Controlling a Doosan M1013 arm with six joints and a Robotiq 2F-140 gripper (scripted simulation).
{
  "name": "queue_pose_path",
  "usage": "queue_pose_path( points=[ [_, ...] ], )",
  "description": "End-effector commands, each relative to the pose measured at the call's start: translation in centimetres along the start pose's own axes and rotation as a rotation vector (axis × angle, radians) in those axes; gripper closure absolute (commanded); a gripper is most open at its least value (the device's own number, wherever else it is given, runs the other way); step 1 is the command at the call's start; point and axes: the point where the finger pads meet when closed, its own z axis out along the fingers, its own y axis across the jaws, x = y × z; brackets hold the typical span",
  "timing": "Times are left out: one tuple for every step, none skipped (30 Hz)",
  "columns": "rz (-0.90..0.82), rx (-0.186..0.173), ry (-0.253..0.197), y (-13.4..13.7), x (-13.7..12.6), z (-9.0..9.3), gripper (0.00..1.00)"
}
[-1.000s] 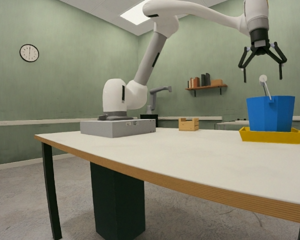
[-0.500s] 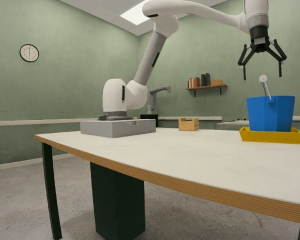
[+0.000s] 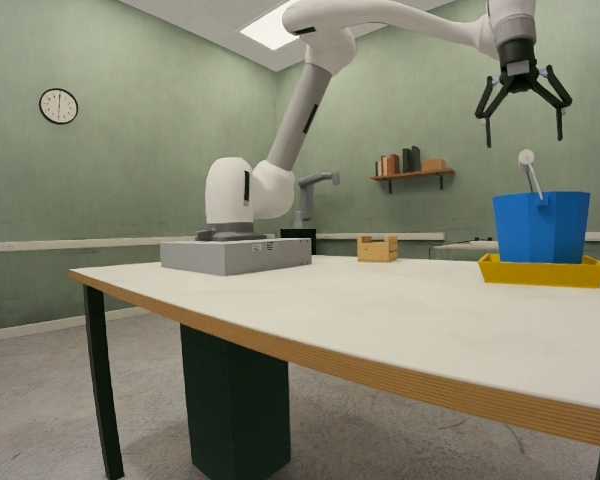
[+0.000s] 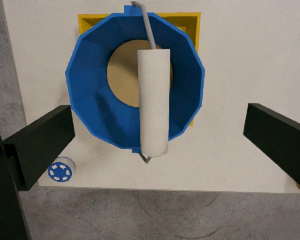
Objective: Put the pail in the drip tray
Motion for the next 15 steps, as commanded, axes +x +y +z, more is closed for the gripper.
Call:
queue_pose_path(
  points=[
    [-0.001, 0.01, 0.003, -0.1, -0.2, -1.8, 0.0],
    [-0.001, 0.01, 0.003, -0.1, -0.2, -2.0, 0.0],
    [-0.001, 0.01, 0.003, -0.1, -0.2, -2.2, 0.0],
    [-0.001, 0.01, 0.003, -0.1, -0.2, -2.4, 0.0],
    [-0.001, 0.01, 0.003, -0.1, -0.2, -2.6, 0.0],
    [-0.001, 0.01, 0.003, -0.1, -0.2, -2.8, 0.0],
    [-0.001, 0.01, 0.003, -0.1, -0.2, -3.0, 0.0],
    [-0.001, 0.01, 0.003, -0.1, -0.2, -3.1, 0.0],
    [-0.001, 0.01, 0.003, -0.1, -0.2, -3.3, 0.0],
    [-0.001, 0.01, 0.003, -0.1, -0.2, -3.3, 0.0],
    [-0.001, 0.01, 0.003, -0.1, -0.2, -3.3, 0.0],
    [-0.001, 0.01, 0.003, -0.1, -0.2, -3.4, 0.0],
    [-0.001, 0.01, 0.003, -0.1, -0.2, -3.5, 0.0],
    [-0.001, 0.01, 0.003, -0.1, -0.2, -3.6, 0.0],
    [-0.001, 0.01, 0.003, -0.1, -0.2, -3.7, 0.0]
  ],
)
